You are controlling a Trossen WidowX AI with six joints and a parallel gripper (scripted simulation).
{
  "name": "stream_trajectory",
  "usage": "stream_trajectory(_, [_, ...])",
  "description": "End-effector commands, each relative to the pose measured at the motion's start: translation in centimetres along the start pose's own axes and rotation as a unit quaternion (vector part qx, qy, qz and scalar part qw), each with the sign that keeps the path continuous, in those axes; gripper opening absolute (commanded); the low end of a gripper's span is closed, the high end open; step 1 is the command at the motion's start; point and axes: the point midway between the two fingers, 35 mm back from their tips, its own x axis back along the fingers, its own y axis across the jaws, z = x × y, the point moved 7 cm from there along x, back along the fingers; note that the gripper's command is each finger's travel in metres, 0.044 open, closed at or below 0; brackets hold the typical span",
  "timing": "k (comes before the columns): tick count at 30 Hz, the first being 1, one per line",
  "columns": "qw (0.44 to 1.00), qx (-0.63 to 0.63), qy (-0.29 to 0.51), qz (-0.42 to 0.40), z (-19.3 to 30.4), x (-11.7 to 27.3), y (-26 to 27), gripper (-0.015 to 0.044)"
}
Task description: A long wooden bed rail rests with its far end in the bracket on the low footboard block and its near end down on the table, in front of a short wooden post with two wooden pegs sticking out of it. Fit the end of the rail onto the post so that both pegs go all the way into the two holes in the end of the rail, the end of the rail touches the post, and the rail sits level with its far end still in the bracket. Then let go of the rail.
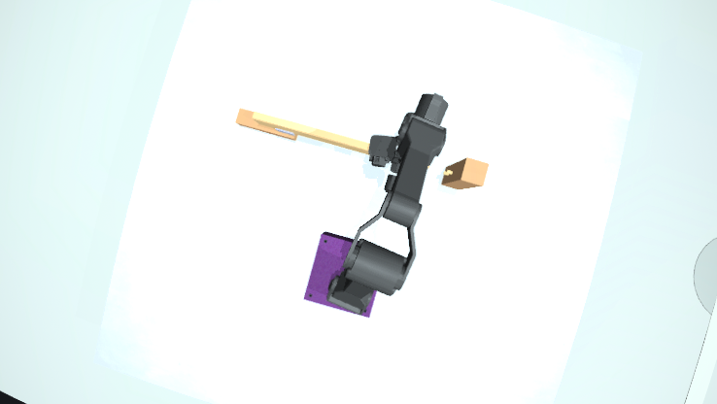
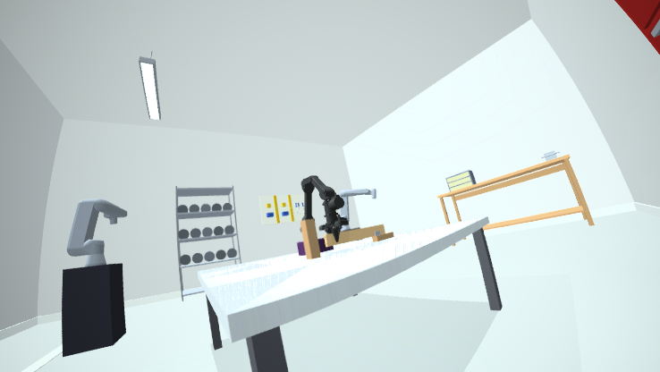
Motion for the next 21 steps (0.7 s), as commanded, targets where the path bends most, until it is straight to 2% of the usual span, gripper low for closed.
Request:
stream_trajectory(1, [1.0, 0.001, -0.002, 0.005, -0.01, -0.03, -0.21, 0.0])
stream_trajectory(21, [1.0, 0.001, -0.002, 0.005, -0.01, -0.13, 0.03, 0.0])
